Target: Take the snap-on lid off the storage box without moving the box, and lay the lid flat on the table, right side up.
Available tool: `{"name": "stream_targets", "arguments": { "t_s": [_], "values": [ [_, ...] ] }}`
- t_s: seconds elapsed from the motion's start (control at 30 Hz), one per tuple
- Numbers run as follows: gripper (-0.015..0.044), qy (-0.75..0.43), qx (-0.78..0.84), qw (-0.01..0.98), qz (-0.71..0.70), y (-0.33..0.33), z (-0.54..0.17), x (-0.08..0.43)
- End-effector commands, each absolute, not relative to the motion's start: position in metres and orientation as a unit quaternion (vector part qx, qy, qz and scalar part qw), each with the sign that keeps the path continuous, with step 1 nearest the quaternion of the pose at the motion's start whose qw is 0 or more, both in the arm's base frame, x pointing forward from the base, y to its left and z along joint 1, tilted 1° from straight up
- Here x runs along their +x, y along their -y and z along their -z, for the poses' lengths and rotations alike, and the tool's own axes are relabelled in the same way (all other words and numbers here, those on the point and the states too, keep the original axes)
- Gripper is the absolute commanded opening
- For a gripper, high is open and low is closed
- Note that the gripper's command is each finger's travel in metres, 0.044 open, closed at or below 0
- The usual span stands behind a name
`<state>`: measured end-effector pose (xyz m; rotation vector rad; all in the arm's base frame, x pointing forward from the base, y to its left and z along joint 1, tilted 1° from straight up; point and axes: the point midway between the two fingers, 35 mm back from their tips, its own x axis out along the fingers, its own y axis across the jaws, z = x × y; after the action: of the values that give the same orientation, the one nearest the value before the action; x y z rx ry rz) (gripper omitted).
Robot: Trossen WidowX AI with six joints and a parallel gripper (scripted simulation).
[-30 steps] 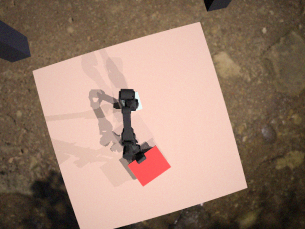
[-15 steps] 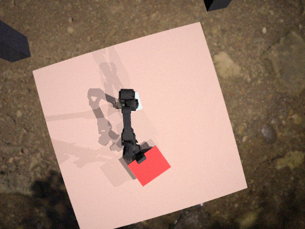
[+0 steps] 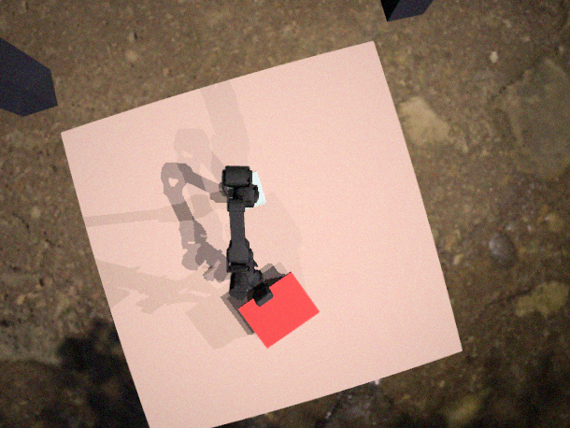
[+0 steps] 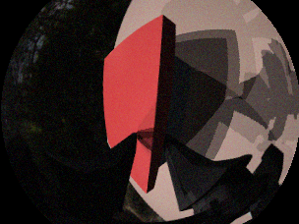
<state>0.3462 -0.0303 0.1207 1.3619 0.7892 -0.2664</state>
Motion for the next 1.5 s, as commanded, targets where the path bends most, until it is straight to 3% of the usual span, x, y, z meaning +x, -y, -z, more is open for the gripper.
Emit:
{"name": "stream_targets", "arguments": {
  "t_s": [0.0, 1.47],
  "values": [
    [0.0000, -0.351, 0.611, 0.700, 0.117, 0.0303, -0.1253, 0.3459],
    [0.0000, -0.351, 0.611, 0.700, 0.117, 0.0301, -0.1342, 0.3450]
  ]
}}
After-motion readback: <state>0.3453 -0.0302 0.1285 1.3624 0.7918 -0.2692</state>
